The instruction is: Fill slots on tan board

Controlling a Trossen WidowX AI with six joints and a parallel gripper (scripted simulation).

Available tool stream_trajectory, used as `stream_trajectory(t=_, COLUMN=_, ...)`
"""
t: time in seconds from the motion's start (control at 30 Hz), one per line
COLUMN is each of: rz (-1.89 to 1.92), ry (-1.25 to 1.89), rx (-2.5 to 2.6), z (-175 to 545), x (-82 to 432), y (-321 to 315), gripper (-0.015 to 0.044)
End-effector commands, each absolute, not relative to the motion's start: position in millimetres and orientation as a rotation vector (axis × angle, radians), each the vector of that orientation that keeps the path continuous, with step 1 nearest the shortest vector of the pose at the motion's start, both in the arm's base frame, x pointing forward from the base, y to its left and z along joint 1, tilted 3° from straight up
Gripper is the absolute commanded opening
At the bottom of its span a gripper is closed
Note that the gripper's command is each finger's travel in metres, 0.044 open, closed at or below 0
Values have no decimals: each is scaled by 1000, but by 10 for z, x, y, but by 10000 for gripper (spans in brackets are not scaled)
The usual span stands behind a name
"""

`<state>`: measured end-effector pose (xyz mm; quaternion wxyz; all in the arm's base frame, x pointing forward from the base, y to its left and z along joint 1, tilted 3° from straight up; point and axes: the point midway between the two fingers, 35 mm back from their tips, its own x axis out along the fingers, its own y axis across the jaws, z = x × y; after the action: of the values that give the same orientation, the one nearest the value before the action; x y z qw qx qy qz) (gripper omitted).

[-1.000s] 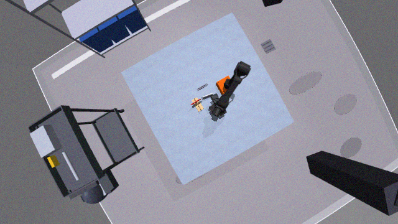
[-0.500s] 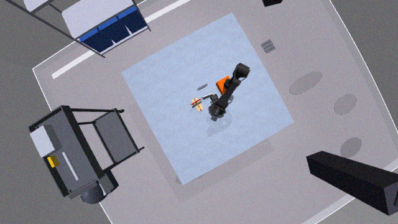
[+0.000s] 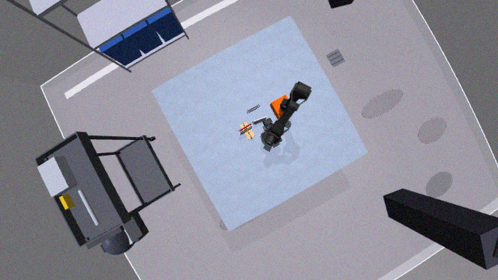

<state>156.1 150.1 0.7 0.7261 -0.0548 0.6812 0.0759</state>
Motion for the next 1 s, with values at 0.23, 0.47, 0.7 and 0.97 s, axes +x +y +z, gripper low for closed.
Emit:
stream_trajectory(t=0.23, rz=163, ry=1505, rx=-124, z=-29, x=1553, y=1487, gripper=0)
stream_trajectory(t=0.47, rz=163, ry=1505, rx=-124, z=-26, x=1553, y=1487, gripper=0)
stream_trajectory(t=0.7, rz=163, ry=1505, rx=-124, z=78, x=1547, y=1485, gripper=0)
stream_trajectory(t=0.97, rz=163, ry=1505, rx=-124, z=214, x=1540, y=1482, gripper=0)
